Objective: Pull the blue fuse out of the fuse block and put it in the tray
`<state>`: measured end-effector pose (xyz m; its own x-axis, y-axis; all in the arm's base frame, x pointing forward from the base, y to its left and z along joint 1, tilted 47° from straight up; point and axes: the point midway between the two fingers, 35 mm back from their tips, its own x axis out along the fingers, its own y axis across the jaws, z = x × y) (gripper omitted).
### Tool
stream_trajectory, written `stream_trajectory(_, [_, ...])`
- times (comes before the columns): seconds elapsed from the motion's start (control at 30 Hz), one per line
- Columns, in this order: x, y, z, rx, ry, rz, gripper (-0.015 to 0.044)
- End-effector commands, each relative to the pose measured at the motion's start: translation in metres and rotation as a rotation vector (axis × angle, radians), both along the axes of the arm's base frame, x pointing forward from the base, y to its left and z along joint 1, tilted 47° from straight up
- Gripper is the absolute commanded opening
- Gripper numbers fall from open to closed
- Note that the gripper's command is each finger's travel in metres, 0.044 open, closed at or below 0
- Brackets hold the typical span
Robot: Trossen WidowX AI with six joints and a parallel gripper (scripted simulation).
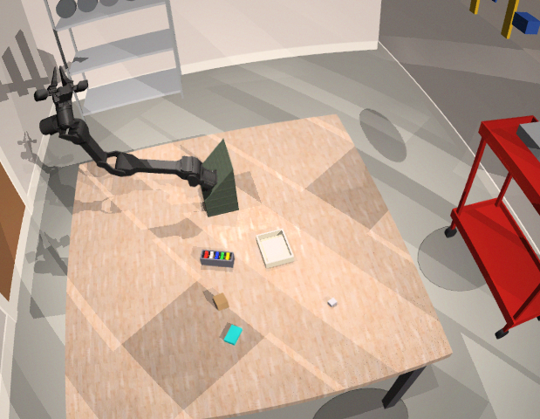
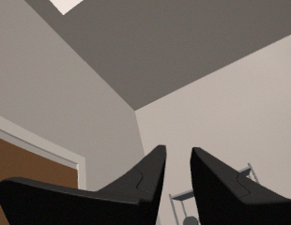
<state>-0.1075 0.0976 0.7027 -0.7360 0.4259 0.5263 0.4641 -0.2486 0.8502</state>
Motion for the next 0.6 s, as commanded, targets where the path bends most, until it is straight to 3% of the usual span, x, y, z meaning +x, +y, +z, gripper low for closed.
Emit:
stream_trajectory(0.0, [0.019, 0.053, -0.012, -0.068, 0.035, -0.13, 0.0072])
stream_trajectory(0.3, [0.087, 0.168, -0.064, -0.236, 0.077, -0.493, 0.0072])
stream_trajectory(0.57, [0.161, 0.217, -0.11, -0.347, 0.115, -0.786, 0.0072])
